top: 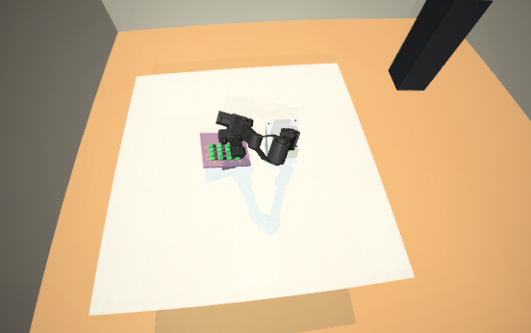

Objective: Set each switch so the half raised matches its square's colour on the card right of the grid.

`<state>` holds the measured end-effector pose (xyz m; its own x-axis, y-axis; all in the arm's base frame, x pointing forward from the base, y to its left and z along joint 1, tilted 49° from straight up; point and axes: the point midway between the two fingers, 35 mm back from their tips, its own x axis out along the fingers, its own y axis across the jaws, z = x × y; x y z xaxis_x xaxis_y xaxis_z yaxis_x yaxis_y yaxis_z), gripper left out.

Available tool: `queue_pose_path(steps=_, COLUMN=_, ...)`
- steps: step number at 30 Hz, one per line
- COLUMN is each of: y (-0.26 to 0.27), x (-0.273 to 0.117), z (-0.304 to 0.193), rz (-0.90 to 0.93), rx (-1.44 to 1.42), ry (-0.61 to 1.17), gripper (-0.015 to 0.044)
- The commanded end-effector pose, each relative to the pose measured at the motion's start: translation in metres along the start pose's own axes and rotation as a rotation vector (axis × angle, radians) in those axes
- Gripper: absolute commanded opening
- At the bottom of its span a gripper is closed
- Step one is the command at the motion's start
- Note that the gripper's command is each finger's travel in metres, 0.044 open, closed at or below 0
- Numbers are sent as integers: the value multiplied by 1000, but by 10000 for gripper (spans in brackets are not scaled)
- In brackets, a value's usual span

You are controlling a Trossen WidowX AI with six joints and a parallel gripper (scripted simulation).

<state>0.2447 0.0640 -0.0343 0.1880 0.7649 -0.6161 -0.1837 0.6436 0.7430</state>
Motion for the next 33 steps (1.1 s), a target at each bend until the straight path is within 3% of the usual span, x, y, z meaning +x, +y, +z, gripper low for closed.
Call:
queue_pose_path(steps=1, y=1, x=1, z=0, rz=6, rx=3, ry=-2, gripper=0)
queue_pose_path(steps=21, y=1, x=4, z=0, rz=6, rx=3, ry=-2, gripper=0)
queue_pose_path(steps=29, y=0, x=-60, z=3, rz=2, rx=3, ry=25, gripper=0)
queue_pose_path(steps=33, y=0, x=-62, z=3, rz=3, rx=3, ry=25, gripper=0)
